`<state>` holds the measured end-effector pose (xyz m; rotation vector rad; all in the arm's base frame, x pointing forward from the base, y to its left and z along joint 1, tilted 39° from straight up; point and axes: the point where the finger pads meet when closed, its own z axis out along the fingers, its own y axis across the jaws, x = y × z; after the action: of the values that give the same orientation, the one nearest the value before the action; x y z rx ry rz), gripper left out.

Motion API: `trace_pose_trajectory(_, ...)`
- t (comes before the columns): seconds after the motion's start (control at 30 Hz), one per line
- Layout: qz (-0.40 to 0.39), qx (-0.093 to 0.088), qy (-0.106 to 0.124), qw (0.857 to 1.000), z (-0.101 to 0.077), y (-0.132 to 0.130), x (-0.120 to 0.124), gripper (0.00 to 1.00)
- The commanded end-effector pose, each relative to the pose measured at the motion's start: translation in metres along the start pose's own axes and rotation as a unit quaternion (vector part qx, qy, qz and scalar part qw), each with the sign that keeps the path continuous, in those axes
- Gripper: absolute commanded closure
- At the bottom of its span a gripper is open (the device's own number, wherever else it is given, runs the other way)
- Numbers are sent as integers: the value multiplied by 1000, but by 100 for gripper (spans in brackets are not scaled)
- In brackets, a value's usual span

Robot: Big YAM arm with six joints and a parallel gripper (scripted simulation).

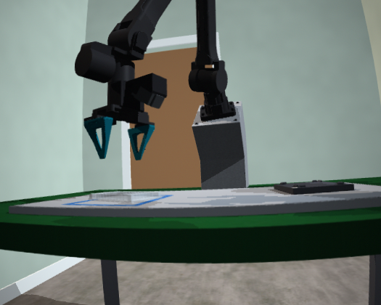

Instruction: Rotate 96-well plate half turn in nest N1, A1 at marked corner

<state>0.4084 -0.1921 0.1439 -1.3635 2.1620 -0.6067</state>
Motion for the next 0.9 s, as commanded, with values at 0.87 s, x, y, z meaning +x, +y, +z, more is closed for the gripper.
trace_pose_trajectory(0.87, 337, 1, 2, 942, -4, -3, 5, 0)
